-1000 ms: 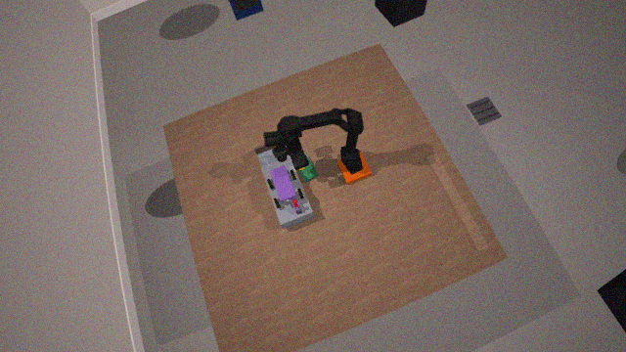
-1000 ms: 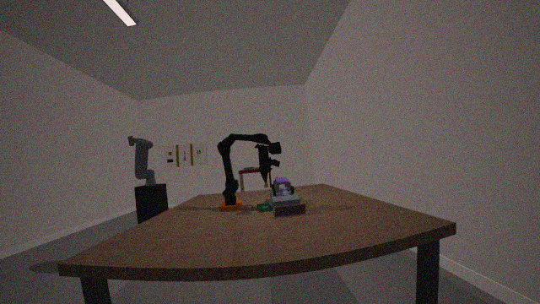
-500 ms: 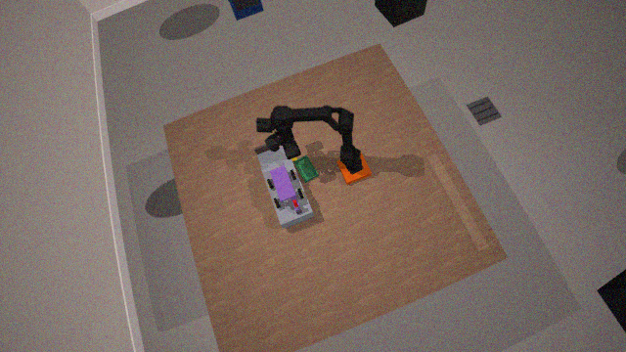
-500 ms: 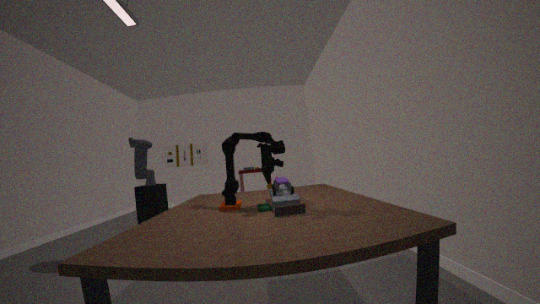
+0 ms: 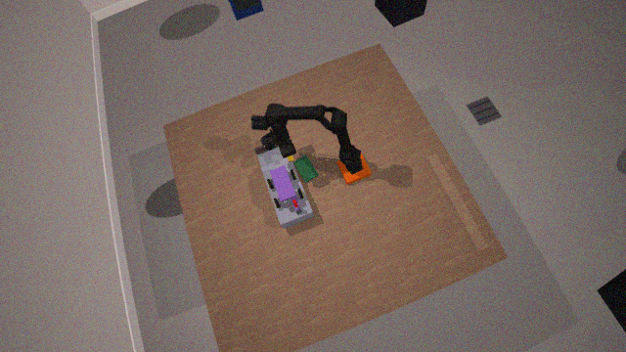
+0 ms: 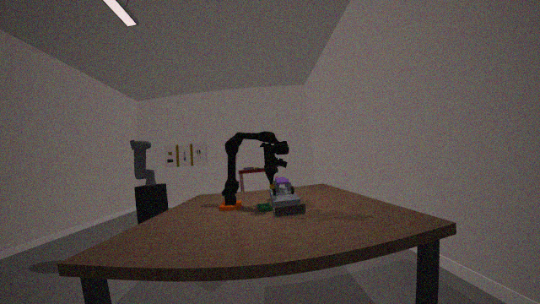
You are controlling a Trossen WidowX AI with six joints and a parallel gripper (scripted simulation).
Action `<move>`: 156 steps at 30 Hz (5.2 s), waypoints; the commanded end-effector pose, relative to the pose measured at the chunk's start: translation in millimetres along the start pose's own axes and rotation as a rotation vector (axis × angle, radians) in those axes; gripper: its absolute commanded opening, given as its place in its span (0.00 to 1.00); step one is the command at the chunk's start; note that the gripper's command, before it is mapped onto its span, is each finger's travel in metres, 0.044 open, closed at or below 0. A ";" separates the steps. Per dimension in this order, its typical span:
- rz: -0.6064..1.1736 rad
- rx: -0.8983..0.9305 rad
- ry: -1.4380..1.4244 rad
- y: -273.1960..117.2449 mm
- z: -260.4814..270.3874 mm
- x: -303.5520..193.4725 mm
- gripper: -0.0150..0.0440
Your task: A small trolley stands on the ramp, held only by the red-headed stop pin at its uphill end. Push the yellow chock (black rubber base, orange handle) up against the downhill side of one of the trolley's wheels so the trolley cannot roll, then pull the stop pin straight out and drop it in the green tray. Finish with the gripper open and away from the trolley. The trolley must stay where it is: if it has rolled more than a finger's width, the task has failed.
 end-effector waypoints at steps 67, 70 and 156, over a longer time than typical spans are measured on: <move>-0.003 0.011 0.002 68.0 29.1 17.5 0.25; -0.003 0.011 0.002 67.9 32.0 17.6 0.25; 0.048 0.178 1.222 -14.4 192.3 58.6 0.58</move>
Point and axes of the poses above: the point midway between the two fingers, 35 mm back from their tips, its own y axis out along the fingers, its own z axis across the jaws, x = y × z, the point moved 2 cm from there along -y, back along the fingers
